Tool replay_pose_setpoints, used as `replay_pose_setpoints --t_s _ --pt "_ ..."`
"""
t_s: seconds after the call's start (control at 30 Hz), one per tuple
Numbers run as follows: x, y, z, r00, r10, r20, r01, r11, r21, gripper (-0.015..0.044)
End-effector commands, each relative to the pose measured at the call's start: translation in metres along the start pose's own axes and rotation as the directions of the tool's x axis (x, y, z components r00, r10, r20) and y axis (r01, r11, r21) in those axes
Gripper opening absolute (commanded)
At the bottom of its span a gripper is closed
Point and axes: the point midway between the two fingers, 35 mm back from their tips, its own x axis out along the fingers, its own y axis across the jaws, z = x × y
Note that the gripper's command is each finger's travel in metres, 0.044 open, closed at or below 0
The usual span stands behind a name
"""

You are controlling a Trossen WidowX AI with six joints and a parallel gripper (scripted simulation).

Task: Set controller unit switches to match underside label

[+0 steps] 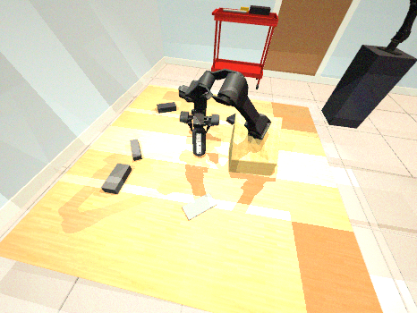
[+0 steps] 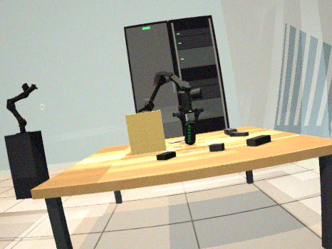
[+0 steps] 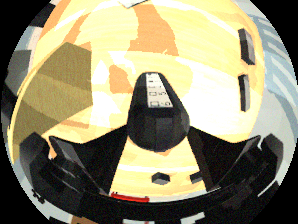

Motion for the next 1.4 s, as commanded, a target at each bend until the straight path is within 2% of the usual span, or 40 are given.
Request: replay_pose_setpoints --t_s 0.0,1.37 --pt "0.007 0.005 -0.002 1.000 0.023 -0.004 -0.023 1.000 0.010 0.0338" --pt "0.021 0.006 -0.031 1.000 0.023 -0.007 -0.023 1.000 0.009 0.0338"
